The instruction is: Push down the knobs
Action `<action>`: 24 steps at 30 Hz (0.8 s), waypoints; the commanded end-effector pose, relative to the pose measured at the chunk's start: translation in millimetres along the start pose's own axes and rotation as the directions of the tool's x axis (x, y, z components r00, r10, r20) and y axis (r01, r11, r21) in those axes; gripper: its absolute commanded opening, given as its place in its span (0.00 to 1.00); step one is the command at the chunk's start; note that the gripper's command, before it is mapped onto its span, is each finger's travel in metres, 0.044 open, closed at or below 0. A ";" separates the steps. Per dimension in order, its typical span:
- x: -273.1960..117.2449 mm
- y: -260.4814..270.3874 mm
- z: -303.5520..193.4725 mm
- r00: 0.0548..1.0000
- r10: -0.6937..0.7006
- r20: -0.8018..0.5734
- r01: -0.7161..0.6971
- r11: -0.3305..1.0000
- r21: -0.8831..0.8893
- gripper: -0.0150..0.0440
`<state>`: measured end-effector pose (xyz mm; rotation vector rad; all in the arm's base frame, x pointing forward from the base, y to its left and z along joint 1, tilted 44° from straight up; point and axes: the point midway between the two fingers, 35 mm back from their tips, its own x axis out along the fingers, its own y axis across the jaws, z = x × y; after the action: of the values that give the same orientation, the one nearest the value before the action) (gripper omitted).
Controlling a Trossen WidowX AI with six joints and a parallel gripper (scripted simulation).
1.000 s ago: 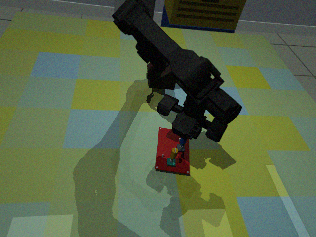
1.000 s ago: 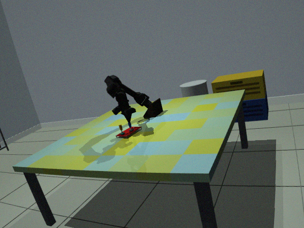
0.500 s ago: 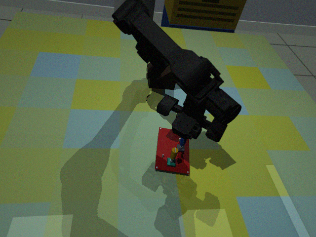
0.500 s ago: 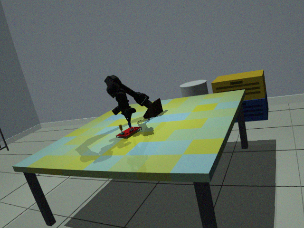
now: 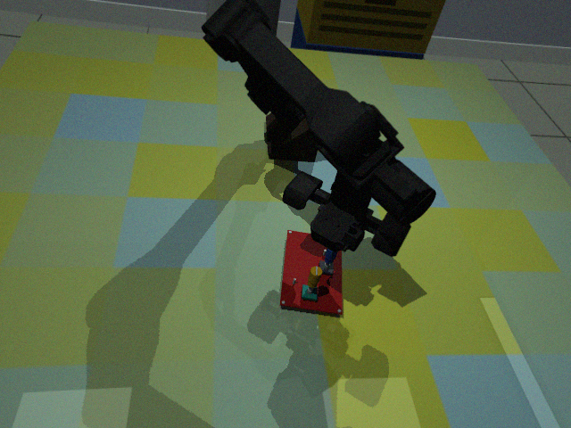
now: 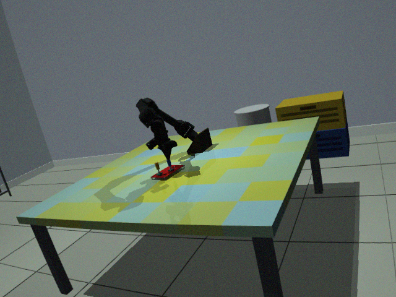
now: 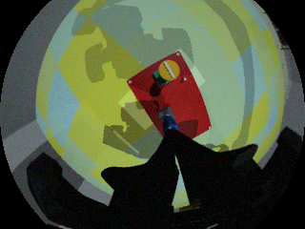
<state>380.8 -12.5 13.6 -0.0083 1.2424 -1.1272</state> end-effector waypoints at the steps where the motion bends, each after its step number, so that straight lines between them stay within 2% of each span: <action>1: 7.3 -0.7 2.5 1.000 -0.003 0.001 0.003 1.000 0.007 0.25; 24: 11.2 -0.7 2.5 1.000 -0.004 0.002 0.003 1.000 0.007 0.25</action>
<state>380.1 -13.1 12.0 -0.0115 1.2415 -1.1191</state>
